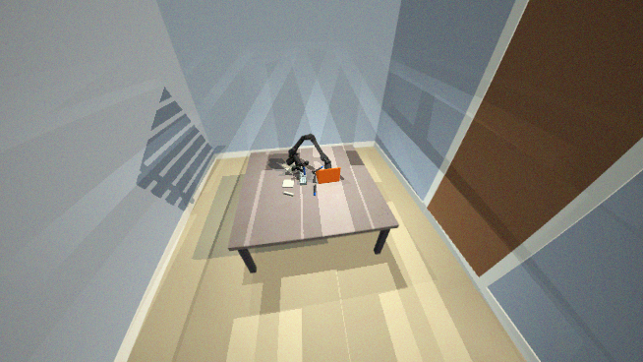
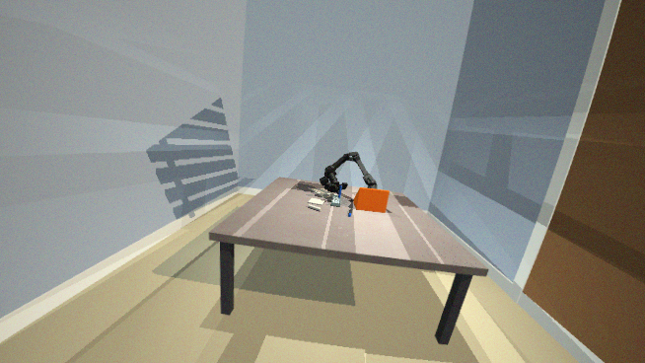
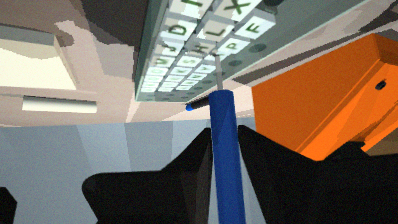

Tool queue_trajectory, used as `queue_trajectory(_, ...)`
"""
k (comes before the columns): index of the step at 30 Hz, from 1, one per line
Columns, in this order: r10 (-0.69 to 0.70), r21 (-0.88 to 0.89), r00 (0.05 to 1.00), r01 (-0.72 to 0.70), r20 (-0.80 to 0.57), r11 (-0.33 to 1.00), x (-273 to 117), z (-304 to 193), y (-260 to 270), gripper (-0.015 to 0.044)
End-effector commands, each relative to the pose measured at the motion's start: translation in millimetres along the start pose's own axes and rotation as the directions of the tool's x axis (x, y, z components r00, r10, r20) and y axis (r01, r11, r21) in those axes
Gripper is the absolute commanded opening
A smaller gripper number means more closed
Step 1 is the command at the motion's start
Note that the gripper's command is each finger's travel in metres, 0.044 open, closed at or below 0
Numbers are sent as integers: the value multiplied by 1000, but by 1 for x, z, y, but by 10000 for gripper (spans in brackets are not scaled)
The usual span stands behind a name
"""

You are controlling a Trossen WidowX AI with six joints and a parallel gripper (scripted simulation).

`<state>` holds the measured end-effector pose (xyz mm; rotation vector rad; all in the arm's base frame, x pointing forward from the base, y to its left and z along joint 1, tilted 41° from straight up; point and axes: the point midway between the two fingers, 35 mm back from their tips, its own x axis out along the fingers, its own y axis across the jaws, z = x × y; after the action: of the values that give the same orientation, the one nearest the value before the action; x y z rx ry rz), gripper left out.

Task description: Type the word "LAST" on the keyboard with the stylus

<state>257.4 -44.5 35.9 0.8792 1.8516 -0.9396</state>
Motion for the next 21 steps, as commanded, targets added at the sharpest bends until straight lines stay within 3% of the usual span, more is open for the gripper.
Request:
queue_trajectory(1,-6,-5,1000,6,1,1000,0,-1,-1,81)
queue_trajectory(9,-5,-6,1000,5,0,1000,-18,-32,-1,81)
queue_trajectory(21,-5,-6,1000,5,0,1000,-18,-33,-1,81)
